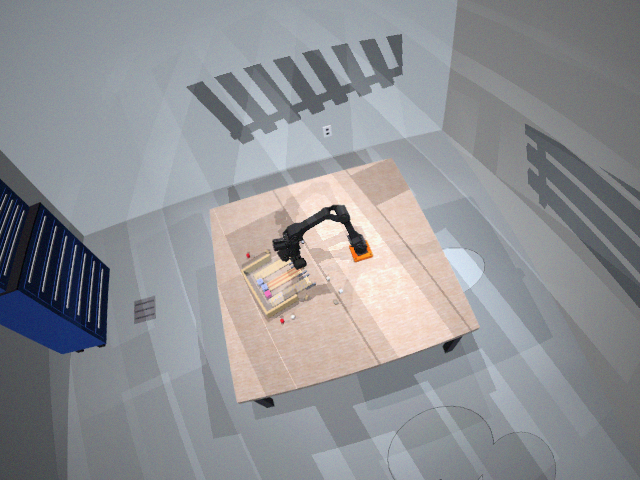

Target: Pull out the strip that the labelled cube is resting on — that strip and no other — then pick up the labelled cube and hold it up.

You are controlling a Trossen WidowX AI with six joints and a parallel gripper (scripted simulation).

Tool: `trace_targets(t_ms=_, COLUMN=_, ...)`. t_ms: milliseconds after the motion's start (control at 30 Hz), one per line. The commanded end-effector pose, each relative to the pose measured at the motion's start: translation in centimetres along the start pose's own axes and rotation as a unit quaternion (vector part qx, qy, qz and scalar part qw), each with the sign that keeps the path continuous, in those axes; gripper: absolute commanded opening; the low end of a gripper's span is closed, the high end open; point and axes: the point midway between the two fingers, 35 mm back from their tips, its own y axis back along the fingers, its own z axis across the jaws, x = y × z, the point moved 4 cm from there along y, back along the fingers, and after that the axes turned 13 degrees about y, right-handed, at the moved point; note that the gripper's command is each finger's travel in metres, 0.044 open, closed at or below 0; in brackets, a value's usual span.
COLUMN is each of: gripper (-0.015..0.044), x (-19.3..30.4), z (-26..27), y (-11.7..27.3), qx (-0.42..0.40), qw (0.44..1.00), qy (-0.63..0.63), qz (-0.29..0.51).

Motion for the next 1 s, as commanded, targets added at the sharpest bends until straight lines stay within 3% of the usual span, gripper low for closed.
trace_targets(t_ms=0, gripper=0.0, x=-0.8, z=-0.6, y=-2.5, qx=-0.038, qw=0.997, qy=0.019, qz=0.069)
trace_targets(t_ms=967, gripper=0.0, x=-0.6, z=-0.4, y=-6.5, qx=-0.042, qw=0.996, qy=0.021, qz=0.077)
